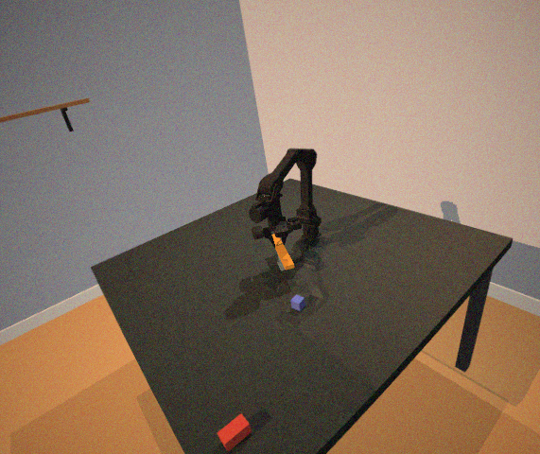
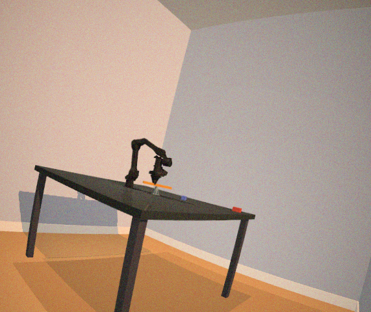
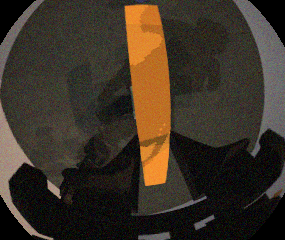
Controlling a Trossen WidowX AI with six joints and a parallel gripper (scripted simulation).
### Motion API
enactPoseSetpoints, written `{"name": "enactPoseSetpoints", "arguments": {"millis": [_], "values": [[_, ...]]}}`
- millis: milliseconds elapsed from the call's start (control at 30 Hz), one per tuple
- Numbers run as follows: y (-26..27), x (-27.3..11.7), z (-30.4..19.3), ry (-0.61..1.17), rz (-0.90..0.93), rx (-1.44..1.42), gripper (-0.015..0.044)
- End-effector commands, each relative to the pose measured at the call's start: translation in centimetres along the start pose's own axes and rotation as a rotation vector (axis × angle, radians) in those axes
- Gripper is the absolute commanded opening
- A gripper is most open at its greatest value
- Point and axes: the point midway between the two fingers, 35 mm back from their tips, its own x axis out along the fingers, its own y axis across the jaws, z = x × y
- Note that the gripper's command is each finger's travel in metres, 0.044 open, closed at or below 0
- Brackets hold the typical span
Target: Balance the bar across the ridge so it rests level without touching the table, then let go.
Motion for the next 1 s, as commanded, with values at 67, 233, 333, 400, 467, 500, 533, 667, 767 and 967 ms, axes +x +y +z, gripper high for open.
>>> {"name": "enactPoseSetpoints", "arguments": {"millis": [67,233,333,400,467,500,533,667,767,967], "values": [[0.14,0.21,-0.13,0.005,0.006,-0.004,0.0000],[0.14,0.03,-0.14,0.005,0.006,-0.004,0.0000],[0.14,0.04,-0.14,0.005,0.006,-0.004,0.0000],[0.14,0.04,-0.14,0.005,0.006,-0.004,0.0000],[0.14,0.05,-0.14,0.005,0.006,-0.004,0.0000],[0.14,0.05,-0.14,0.005,0.006,-0.004,0.0000],[0.14,0.05,-0.14,0.005,0.006,-0.004,0.0000],[0.14,0.05,-0.14,0.005,0.006,-0.004,0.0000],[0.14,0.05,-0.14,0.005,0.006,-0.004,0.0000],[0.13,0.05,-0.14,0.005,0.006,-0.004,0.0000]]}}
